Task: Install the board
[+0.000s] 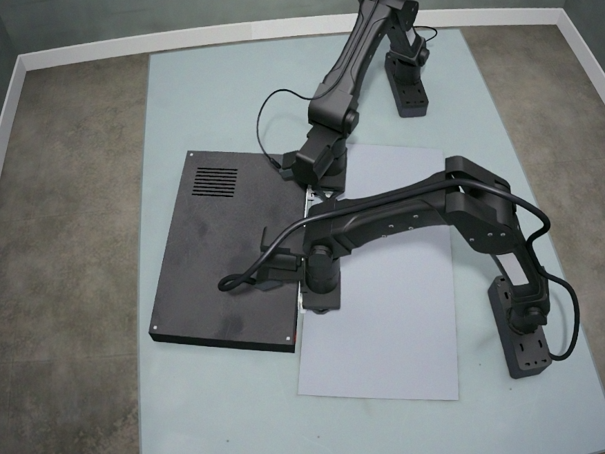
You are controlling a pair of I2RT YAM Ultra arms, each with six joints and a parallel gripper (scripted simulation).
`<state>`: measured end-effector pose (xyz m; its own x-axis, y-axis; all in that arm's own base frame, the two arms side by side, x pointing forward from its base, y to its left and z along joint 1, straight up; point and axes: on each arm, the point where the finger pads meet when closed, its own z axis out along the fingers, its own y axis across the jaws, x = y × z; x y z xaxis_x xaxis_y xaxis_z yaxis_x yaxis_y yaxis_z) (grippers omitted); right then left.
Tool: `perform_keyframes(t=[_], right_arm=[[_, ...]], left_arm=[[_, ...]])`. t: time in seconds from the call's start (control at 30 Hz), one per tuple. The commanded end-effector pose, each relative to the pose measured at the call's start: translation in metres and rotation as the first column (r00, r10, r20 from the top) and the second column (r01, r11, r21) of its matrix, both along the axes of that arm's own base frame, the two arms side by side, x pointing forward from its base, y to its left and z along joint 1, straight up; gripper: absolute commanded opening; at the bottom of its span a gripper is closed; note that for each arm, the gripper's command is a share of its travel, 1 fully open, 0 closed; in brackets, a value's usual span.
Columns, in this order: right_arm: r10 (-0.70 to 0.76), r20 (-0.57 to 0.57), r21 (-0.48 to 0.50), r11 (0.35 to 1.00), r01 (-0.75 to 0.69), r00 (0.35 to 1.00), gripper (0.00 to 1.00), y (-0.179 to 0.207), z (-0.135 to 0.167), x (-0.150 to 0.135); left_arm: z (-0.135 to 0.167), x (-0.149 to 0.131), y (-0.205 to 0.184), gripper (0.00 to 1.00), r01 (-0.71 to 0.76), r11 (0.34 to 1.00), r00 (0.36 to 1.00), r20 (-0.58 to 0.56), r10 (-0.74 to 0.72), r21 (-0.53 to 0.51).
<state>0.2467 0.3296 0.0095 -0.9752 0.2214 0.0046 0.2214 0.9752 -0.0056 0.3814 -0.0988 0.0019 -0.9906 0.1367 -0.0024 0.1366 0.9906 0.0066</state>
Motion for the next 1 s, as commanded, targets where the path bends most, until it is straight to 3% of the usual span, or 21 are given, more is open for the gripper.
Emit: perform_keyframes(t=[0.0, 0.3, 0.33, 0.4, 0.43, 0.47, 0.53, 0.63, 0.73, 0.97], right_arm=[[-0.007, 0.039, 0.029, 1.0, 0.005, 0.999, 0.42, 0.0, 0.021, 0.008], [-0.008, 0.048, 0.04, 0.999, 0.006, 0.999, 0.42, 0.0, 0.04, 0.01], [-0.006, 0.048, 0.04, 0.999, 0.004, 0.999, 0.42, 0.0, 0.042, 0.009], [-0.006, 0.048, 0.04, 0.999, 0.004, 0.999, 0.42, 0.0, 0.042, 0.009], [-0.005, 0.048, 0.04, 0.999, 0.003, 0.999, 0.42, 0.0, 0.044, 0.008], [-0.005, 0.048, 0.04, 0.999, 0.003, 0.999, 0.42, 0.0, 0.045, 0.008], [-0.007, 0.038, 0.028, 1.0, 0.006, 0.999, 0.64, 0.004, 0.042, 0.007], [-0.006, 0.042, 0.034, 0.999, 0.005, 0.999, 0.64, 0.007, 0.061, 0.008], [-0.004, 0.047, 0.041, 0.999, 0.002, 0.999, 0.64, 0.007, 0.086, 0.006], [-0.001, 0.015, -0.003, 1.0, 0.002, 1.0, 0.64, 0.003, 0.065, 0.002]], left_arm=[[0.025, 0.014, 0.0, 0.42, -0.013, 1.0, 0.998, 0.063, 0.014, -0.009], [0.041, 0.013, 0.0, 0.42, -0.011, 1.0, 0.998, 0.069, 0.012, -0.01], [0.043, 0.011, -0.006, 0.54, -0.009, 1.0, 0.998, 0.069, 0.01, -0.01], [0.043, 0.011, -0.006, 0.54, -0.009, 1.0, 0.998, 0.069, 0.01, -0.01], [0.046, 0.01, -0.008, 0.64, -0.008, 1.0, 0.998, 0.068, 0.008, -0.011], [0.051, 0.01, -0.009, 0.64, -0.007, 1.0, 0.998, 0.068, 0.008, -0.012], [0.059, 0.009, -0.009, 0.64, -0.007, 1.0, 0.998, 0.068, 0.007, -0.013], [0.079, 0.009, -0.006, 0.64, -0.013, 1.0, 0.998, 0.068, 0.014, -0.014], [0.07, 0.002, -0.001, 0.64, -0.011, 1.0, 1.0, 0.024, 0.011, -0.001], [0.06, 0.002, 0.002, 0.64, -0.017, 1.0, 1.0, 0.01, 0.017, 0.003]])
